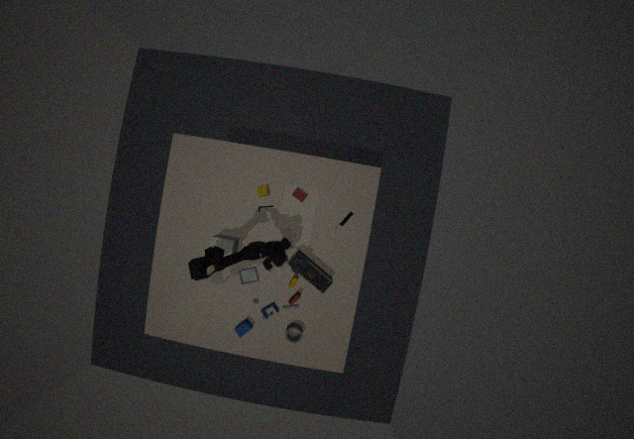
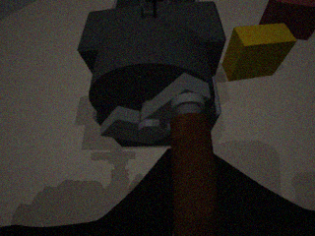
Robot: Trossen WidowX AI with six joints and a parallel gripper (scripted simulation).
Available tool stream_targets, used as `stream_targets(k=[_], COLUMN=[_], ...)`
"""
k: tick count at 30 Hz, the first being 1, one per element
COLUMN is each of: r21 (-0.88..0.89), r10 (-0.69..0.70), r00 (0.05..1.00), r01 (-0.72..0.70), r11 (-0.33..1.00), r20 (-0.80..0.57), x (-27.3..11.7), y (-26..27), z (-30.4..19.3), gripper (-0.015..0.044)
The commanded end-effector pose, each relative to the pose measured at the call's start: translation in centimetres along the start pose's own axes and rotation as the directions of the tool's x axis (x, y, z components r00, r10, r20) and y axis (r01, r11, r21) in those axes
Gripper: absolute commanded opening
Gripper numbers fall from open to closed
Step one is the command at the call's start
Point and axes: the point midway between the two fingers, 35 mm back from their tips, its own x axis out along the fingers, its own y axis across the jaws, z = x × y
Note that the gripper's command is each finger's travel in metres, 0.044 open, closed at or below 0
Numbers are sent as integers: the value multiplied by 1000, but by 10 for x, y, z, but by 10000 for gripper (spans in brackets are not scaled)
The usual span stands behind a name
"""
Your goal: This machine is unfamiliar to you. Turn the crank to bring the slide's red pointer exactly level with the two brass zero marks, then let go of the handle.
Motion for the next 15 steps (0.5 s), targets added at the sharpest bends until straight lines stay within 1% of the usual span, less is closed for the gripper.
stream_targets(k=[1,15], r21=[-3,0], r10=[-4,-1], r00=[1000,1000], r01=[4,1], r11=[1000,1000], r20=[-2,0], x=[1,0], y=[-1,0], z=[-1,0], gripper=[0,0])
